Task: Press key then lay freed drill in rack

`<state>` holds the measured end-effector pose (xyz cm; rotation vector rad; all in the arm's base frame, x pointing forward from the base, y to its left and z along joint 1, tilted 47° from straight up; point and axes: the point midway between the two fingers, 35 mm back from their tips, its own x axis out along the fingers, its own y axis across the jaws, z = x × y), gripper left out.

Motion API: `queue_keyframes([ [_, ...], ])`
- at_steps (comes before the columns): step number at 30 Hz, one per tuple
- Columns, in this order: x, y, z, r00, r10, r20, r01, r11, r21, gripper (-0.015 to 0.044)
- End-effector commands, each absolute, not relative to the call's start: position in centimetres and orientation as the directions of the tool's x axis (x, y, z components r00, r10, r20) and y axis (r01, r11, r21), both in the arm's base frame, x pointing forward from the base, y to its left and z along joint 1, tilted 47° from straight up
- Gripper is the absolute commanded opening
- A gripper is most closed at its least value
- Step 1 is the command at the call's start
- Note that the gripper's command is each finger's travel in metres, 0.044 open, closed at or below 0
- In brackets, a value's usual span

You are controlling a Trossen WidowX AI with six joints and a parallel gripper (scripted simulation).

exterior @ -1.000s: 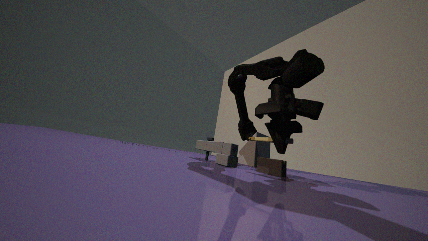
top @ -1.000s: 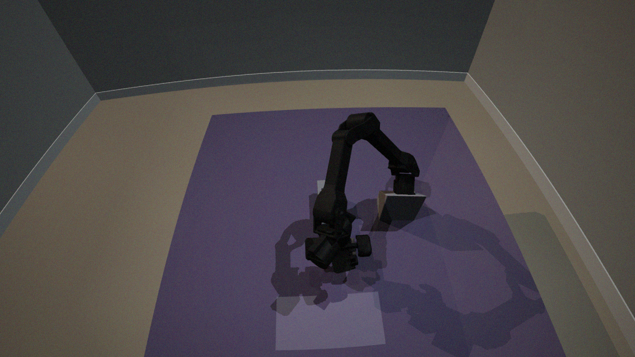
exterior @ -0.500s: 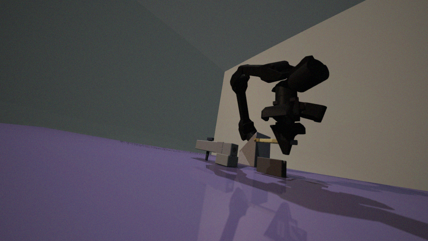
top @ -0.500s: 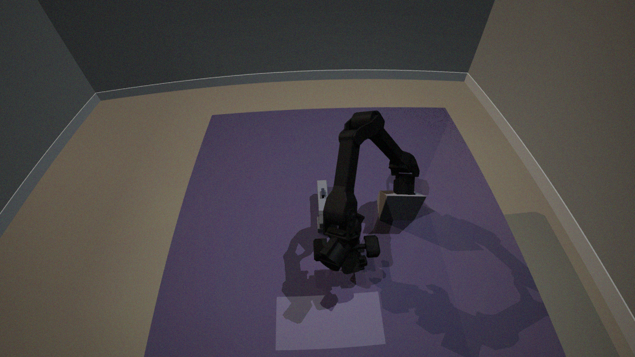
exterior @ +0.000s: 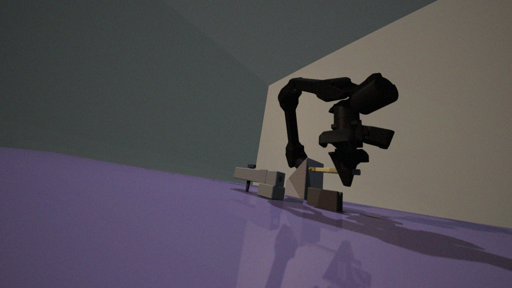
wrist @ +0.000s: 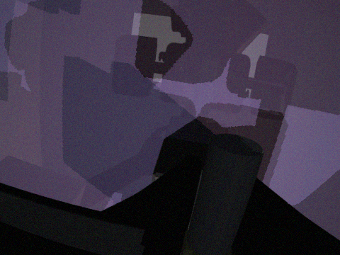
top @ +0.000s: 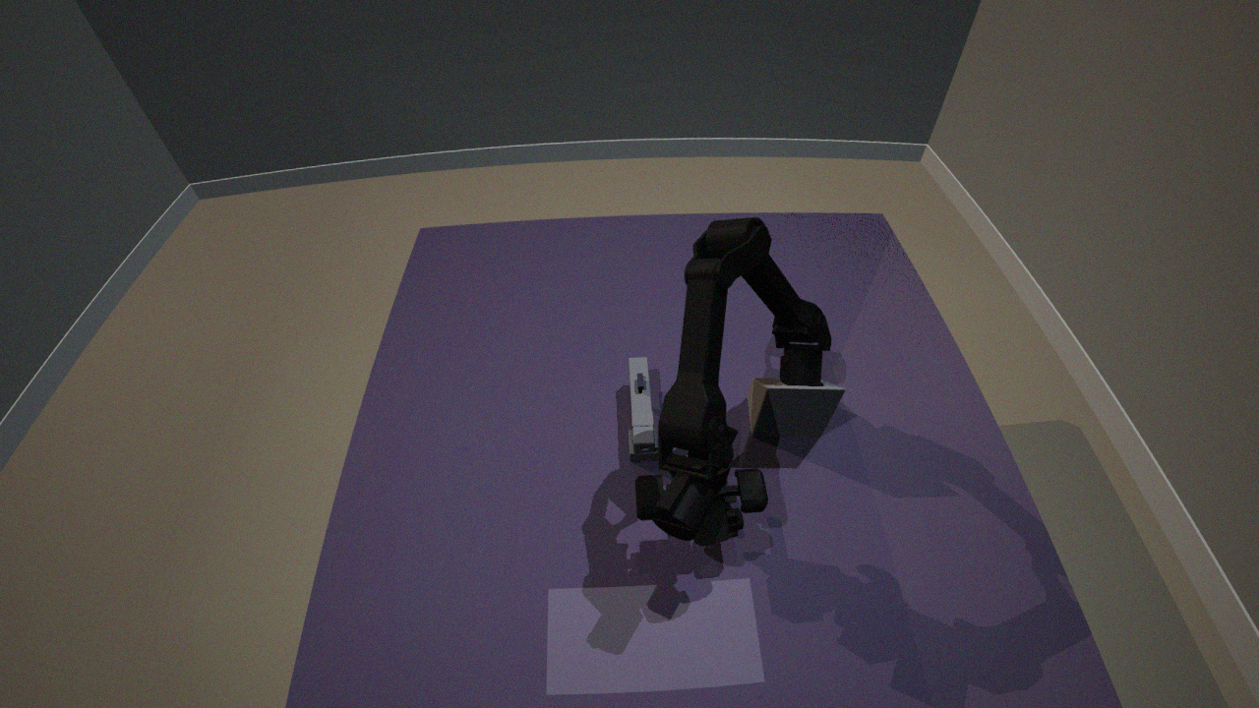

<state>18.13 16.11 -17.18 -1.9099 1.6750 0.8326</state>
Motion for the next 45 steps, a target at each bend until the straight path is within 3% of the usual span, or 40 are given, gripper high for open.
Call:
queue_keyframes([
  [1, 18.1, 15.5, -17.8, 0.070, -0.708, -0.703, -0.988, -0.145, 0.047, 0.0000],
  [45, 18.3, 12.1, -21.0, 0.071, -0.709, -0.701, -0.988, -0.145, 0.046, 0.0000],
])
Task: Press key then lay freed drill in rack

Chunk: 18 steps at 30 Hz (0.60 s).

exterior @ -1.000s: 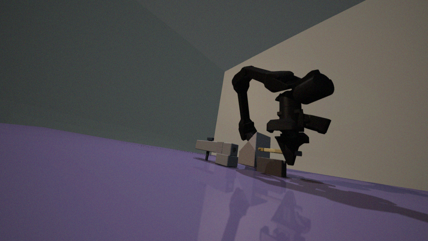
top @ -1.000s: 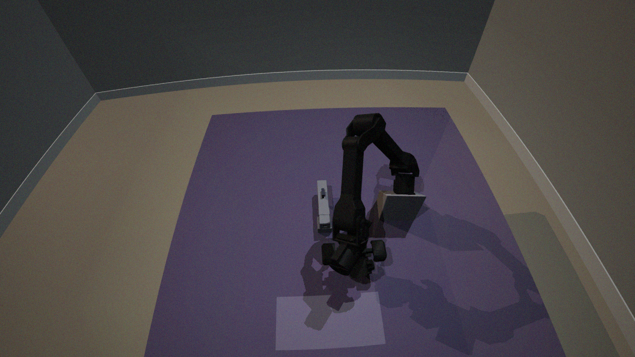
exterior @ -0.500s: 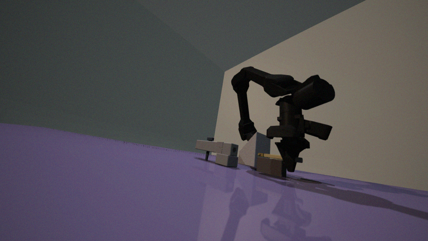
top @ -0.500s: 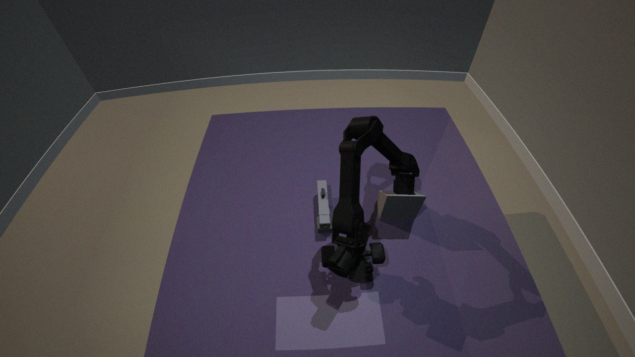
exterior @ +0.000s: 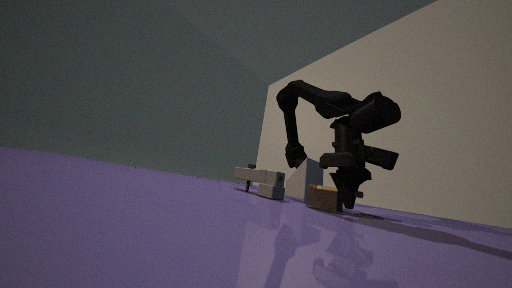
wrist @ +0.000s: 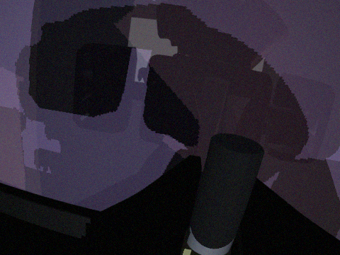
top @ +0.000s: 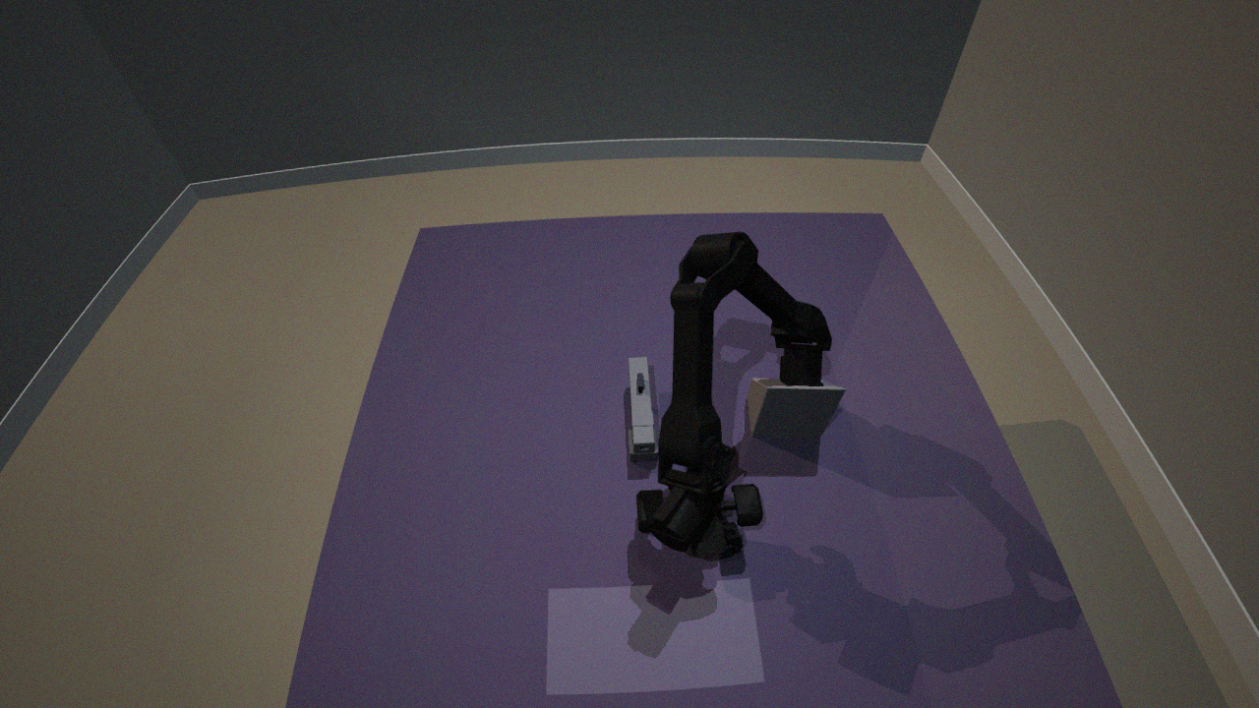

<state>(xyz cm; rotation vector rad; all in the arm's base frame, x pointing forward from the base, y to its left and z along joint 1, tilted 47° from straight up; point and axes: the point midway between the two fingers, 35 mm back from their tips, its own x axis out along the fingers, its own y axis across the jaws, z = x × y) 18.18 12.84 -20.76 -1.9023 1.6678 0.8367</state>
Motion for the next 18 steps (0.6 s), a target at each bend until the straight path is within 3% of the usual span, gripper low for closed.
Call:
queue_keyframes([
  [1, 18.27, 12.08, -20.99, 0.071, -0.709, -0.701, -0.988, -0.145, 0.046, 0.0000],
  [18, 18.33, 11.98, -20.85, 0.071, -0.709, -0.701, -0.988, -0.145, 0.046, 0.0000],
])
